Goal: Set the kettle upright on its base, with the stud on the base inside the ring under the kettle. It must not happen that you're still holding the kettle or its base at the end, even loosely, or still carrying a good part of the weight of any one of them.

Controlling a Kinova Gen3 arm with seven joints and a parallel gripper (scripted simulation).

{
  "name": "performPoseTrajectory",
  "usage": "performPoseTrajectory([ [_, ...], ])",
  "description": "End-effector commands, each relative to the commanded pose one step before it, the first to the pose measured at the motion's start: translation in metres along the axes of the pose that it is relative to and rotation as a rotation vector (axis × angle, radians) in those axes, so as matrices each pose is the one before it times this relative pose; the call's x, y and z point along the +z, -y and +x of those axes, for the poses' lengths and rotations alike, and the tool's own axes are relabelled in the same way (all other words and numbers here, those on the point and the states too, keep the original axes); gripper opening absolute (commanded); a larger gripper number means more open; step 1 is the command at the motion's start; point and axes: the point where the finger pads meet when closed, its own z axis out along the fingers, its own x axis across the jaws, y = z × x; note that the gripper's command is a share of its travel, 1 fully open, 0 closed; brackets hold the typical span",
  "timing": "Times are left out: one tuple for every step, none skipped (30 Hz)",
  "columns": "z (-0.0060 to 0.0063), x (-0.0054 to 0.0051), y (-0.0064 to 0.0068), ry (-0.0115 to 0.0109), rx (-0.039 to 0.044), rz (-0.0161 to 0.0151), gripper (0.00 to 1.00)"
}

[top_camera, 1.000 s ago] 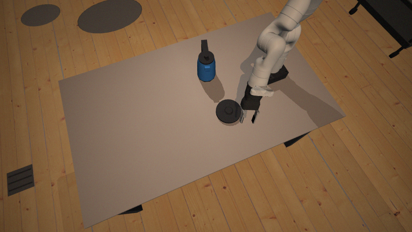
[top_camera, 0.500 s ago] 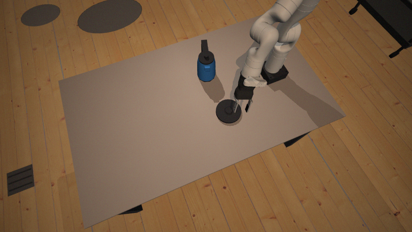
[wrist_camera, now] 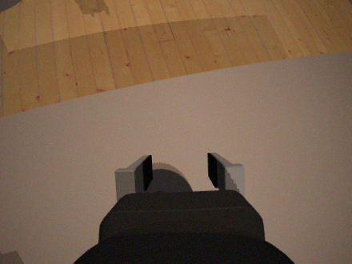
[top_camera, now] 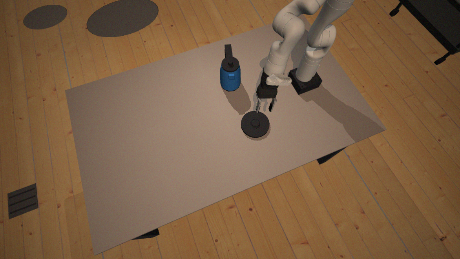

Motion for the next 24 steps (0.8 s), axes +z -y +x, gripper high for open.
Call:
performPoseTrajectory([
  [0.00189,-0.00454,-0.00281,-0.00027,0.00146,0.00196,1.0],
  [0.00033,-0.00147,-0.00394,0.00221,-0.00103,-0.00614,1.0],
  [0.00028,-0.00145,-0.00393,0.00225,-0.00093,-0.0061,1.0],
  [0.00023,-0.00143,-0.00391,0.00229,-0.00083,-0.00606,1.0],
  [0.00018,-0.00142,-0.0039,0.00233,-0.00074,-0.00602,1.0],
  [0.00013,-0.0014,-0.00388,0.00237,-0.00064,-0.00597,1.0],
  [0.00009,-0.00138,-0.00386,0.0024,-0.00055,-0.00592,1.0],
  [0.00004,-0.00136,-0.00384,0.00244,-0.00046,-0.00587,1.0],
  [0.0,-0.00134,-0.00382,0.00247,-0.00037,-0.00582,1.0],
  [-0.00004,-0.00132,-0.0038,0.0025,-0.00029,-0.00577,1.0],
  [-0.00009,-0.0013,-0.00377,0.00253,-0.00021,-0.00571,1.0],
  [-0.00013,-0.00128,-0.00374,0.00256,-0.00013,-0.00565,1.0],
  [-0.00016,-0.00126,-0.00372,0.00259,-0.00005,-0.00559,1.0],
  [-0.0002,-0.00124,-0.00369,0.00261,0.00002,-0.00552,1.0],
  [-0.00024,-0.00122,-0.00365,0.00263,0.00009,-0.00546,1.0],
  [0.0,0.0,0.0,0.0,0.0,0.0,1.0],
  [0.0,0.0,0.0,0.0,0.0,0.0,1.0],
  [-0.00027,-0.0012,-0.00362,0.00265,0.00016,-0.00539,1.0],
  [-0.00031,-0.00118,-0.00359,0.00267,0.00023,-0.00532,1.0],
  [-0.00034,-0.00116,-0.00355,0.00269,0.00029,-0.00526,1.0],
  [-0.00037,-0.00114,-0.00352,0.0027,0.00035,-0.00518,1.0],
  [-0.0004,-0.00112,-0.00348,0.00271,0.00041,-0.00511,1.0],
  [-0.00043,-0.0011,-0.00344,0.00272,0.00046,-0.00504,1.0],
  [-0.00045,-0.00108,-0.0034,0.00273,0.00052,-0.00497,1.0],
])
